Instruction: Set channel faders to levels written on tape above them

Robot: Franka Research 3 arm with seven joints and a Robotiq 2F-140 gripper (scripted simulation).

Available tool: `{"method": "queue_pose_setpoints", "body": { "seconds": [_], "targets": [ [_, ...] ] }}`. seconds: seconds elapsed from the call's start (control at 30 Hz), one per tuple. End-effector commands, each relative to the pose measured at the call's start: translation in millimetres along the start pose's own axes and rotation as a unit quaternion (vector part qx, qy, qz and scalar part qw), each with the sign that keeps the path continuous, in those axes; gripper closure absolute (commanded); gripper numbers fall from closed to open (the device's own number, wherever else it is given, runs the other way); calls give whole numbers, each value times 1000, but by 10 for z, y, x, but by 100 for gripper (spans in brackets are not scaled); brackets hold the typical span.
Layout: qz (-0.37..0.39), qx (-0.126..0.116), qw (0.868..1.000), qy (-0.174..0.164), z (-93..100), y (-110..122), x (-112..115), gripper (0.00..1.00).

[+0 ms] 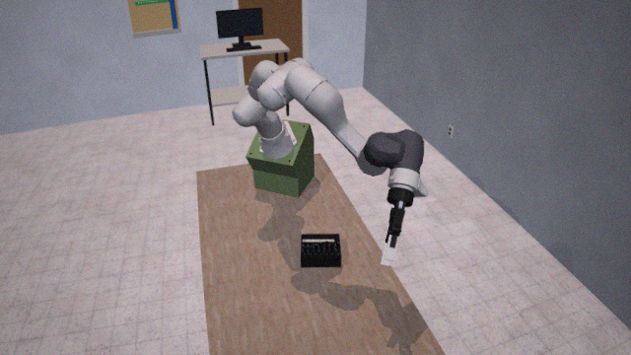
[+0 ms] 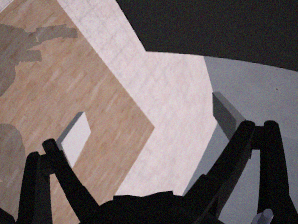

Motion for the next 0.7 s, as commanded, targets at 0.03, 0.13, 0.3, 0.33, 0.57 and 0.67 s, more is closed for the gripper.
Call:
{"method": "queue_pose_setpoints", "body": {
  "seconds": [0.03,0.13,0.3,0.33,0.57,0.67],
  "targets": [
    [0,0,1000,0,1,2,0,0],
    [0,0,1000,0,1,2,0,0],
    [0,0,1000,0,1,2,0,0],
    [0,0,1000,0,1,2,0,0],
    [0,0,1000,0,1,1,0,0],
    [-17,-6,1000,1,-7,-49,30,0]
  ]
}}
Point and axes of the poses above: the point where the finger pads meet when closed, its own z axis back along the fingers, its own y axis across the jaws, x = y × z, the point moved 2 cm from there along z, back along the fingers, and after that the axes turned 3 degrees about -z, right-handed, at the moved point
